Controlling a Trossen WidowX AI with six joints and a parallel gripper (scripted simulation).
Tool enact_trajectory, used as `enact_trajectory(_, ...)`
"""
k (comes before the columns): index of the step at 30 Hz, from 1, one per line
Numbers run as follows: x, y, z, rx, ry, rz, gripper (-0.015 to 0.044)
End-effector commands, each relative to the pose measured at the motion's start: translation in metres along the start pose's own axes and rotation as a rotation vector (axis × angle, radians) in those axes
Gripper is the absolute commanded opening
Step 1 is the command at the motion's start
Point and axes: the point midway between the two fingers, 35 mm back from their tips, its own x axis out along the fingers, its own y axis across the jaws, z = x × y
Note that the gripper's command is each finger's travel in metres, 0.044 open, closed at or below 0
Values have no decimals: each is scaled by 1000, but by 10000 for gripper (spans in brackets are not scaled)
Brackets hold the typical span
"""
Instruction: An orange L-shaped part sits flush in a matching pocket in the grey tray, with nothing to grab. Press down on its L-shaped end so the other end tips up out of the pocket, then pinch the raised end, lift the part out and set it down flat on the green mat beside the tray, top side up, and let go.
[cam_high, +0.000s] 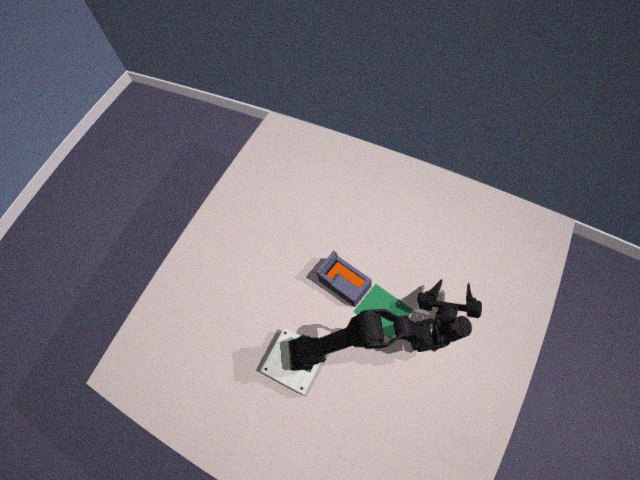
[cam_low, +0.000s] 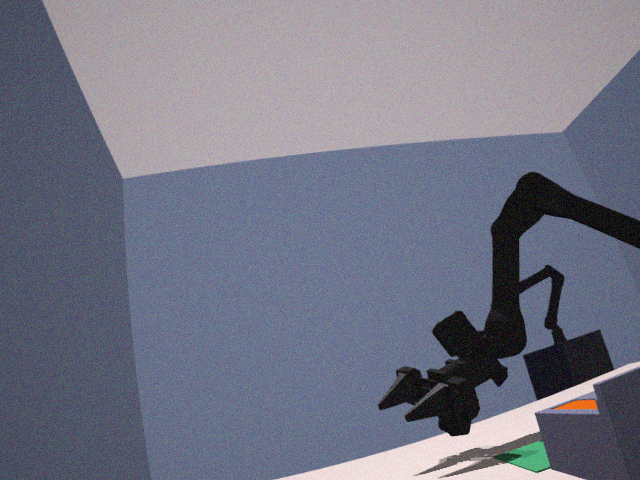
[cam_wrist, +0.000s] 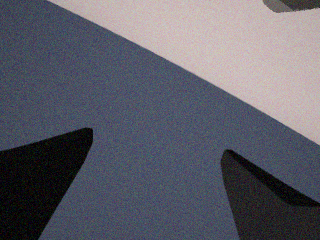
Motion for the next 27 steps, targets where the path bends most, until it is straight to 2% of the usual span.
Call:
enact_trajectory(1, 3, -2, -1, -8, -5, -5, 374)
enact_trajectory(8, 68, -60, -38, -278, -133, -178, 190)
enact_trajectory(9, 74, -71, -44, -313, -150, -210, 180)
enact_trajectory(13, 96, -116, -65, -503, -213, -354, 180)
enact_trajectory(18, 104, -169, -87, -736, -260, -538, 180)
enact_trajectory(27, 85, -258, -124, -1176, -268, -914, 180)
